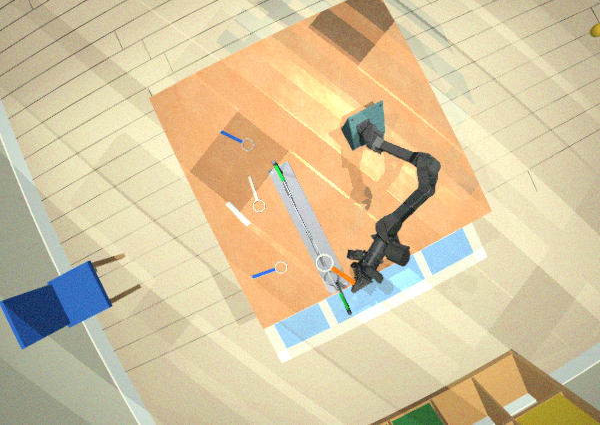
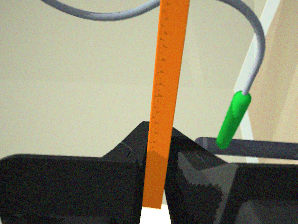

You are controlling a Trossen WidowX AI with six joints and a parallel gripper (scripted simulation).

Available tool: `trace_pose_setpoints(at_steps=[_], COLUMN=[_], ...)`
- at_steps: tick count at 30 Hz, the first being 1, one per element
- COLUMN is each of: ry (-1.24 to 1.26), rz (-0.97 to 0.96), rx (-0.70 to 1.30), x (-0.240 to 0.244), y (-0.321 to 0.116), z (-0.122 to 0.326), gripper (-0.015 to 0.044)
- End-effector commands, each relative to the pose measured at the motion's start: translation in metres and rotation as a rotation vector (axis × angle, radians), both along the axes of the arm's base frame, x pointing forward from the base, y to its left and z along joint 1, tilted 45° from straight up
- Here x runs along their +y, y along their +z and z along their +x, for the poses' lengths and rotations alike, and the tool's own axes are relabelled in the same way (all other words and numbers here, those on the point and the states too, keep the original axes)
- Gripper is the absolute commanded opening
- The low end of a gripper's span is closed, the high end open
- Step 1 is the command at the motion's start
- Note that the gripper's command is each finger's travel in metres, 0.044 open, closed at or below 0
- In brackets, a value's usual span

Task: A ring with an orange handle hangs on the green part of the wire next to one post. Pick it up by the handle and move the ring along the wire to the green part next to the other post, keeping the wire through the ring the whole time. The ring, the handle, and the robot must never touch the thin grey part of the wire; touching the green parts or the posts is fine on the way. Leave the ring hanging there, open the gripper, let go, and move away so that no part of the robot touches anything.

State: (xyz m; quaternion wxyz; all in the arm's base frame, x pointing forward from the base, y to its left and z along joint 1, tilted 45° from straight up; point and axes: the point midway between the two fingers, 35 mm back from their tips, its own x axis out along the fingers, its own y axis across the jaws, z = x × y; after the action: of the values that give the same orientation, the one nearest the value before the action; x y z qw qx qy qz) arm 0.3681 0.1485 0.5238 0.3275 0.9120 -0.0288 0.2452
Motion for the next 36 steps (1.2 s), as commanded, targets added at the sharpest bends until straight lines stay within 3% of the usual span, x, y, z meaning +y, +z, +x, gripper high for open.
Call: trace_pose_setpoints(at_steps=[1, 36], ry=[-0.002, -0.010], rz=[-0.099, -0.942], rx=[0.012, 0.112], x=[0.011, 0.054], y=[-0.011, -0.131], z=[0.002, 0.009], gripper=[-0.0150, -0.0150])
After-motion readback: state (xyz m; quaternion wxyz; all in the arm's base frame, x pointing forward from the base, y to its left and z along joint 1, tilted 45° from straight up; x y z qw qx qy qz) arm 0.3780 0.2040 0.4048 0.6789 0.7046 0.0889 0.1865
